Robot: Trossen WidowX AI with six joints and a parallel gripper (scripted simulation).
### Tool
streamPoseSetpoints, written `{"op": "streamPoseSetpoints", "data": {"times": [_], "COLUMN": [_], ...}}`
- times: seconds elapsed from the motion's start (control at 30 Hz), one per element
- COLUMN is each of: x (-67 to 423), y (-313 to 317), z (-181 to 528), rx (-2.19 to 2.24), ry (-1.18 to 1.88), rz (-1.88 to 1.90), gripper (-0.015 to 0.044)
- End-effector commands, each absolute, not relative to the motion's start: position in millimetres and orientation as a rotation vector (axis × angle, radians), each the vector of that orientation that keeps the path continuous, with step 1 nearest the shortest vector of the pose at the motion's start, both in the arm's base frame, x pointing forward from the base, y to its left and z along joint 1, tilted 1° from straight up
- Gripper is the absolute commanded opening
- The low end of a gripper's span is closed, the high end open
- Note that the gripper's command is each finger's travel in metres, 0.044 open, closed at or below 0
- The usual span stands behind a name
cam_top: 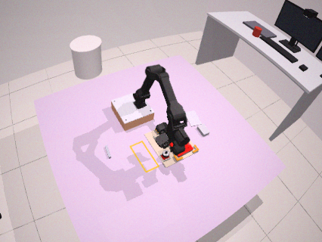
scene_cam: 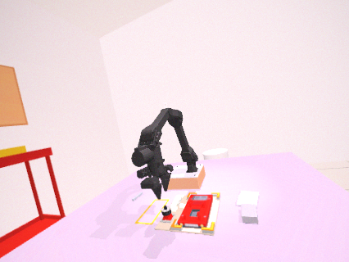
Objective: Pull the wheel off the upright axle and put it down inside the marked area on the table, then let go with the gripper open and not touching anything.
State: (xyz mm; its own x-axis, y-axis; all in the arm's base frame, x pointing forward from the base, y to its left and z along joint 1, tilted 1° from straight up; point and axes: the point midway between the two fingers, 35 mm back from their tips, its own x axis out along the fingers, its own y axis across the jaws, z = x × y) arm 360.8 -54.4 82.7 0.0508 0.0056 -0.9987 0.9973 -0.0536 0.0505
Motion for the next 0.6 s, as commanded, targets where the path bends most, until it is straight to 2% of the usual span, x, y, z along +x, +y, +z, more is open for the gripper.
{"op": "streamPoseSetpoints", "data": {"times": [0.0,0.27,0.47,0.57], "x": [361,363,363,362], "y": [-53,-53,-53,-54], "z": [68,14,10,13], "rx": [1.285,1.285,1.285,1.272], "ry": [1.157,1.157,1.157,1.163], "rz": [-1.213,-1.213,-1.213,-1.218], "gripper": [0.0300,0.0300,0.0300,0.0221]}}
